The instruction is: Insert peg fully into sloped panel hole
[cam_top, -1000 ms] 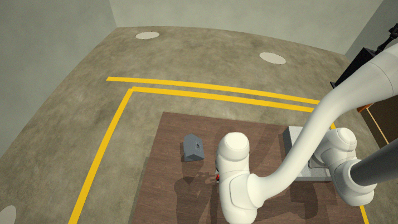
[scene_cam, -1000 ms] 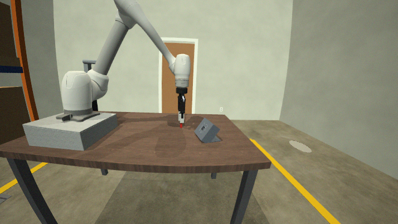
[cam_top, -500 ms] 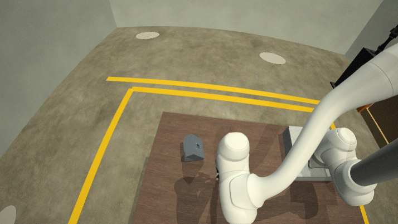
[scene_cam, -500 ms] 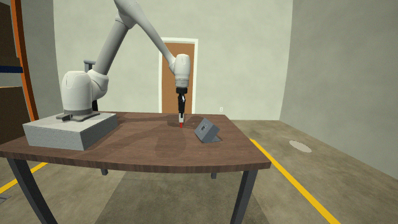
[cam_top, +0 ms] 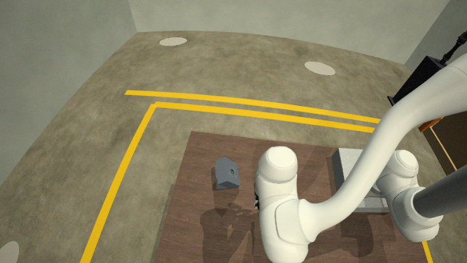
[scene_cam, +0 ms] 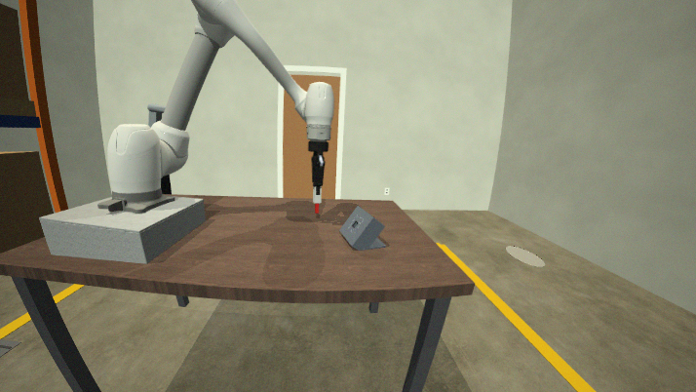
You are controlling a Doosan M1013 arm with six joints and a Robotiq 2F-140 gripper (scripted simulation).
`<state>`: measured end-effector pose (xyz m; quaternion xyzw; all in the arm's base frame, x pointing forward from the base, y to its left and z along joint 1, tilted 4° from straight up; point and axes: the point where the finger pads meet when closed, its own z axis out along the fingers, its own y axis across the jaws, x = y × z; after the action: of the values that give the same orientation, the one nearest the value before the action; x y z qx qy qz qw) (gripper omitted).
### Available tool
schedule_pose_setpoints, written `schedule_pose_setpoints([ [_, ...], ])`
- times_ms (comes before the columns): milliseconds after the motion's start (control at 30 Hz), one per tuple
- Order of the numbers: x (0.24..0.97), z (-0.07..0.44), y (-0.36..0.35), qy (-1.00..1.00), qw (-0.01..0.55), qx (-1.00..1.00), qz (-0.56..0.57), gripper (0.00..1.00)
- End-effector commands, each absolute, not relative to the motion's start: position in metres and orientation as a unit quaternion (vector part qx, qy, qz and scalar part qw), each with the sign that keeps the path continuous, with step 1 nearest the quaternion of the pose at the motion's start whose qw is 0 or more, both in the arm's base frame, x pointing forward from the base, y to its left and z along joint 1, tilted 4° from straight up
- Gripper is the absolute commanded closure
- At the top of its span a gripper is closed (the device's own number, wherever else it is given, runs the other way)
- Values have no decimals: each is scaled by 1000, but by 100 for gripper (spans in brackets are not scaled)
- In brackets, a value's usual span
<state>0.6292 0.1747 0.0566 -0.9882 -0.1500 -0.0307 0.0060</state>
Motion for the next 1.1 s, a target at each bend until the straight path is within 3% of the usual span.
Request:
schedule_pose_setpoints([
  [0,628,66,174,-150,6,-988,-31,100],
  [267,627,87,174,-150,6,-988,-31,100],
  [1067,663,67,99,-229,-49,-966,-106,100],
])
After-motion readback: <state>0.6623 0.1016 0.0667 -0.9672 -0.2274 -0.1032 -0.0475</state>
